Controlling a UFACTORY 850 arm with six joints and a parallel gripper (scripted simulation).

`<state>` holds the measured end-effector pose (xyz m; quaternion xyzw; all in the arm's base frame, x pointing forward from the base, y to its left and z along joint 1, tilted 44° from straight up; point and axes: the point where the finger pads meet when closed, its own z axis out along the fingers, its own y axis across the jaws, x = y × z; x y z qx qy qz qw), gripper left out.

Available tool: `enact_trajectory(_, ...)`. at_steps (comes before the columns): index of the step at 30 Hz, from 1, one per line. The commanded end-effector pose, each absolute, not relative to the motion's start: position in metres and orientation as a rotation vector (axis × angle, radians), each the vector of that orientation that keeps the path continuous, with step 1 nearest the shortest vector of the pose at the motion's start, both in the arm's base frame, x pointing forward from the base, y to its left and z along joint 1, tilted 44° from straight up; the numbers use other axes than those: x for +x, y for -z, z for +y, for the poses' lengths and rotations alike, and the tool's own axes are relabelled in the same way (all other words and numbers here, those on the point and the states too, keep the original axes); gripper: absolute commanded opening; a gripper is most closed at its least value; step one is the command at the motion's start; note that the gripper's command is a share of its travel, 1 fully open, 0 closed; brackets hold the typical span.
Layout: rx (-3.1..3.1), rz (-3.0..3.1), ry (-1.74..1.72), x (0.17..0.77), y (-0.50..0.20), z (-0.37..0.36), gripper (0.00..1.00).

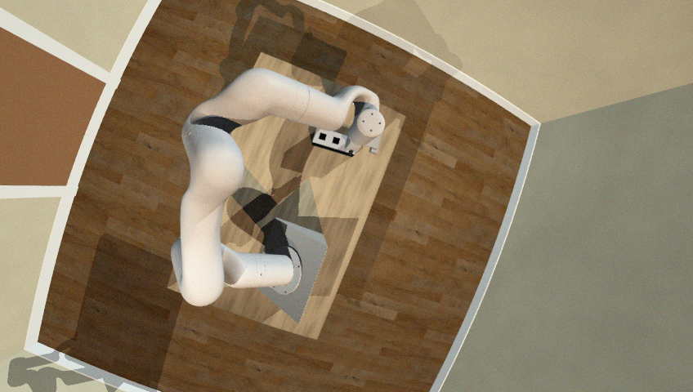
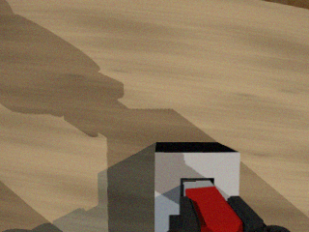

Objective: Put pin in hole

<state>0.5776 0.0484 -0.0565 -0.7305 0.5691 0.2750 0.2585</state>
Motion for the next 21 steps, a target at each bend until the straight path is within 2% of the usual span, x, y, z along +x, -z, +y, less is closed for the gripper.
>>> enact_trajectory(1,-1.980,1.542,-0.743,0.5786,0.0550,0.0485,0.00)
enact_trajectory(21,-1.980,1.542,-0.743,0.5784,0.0583,0.0509,0.00)
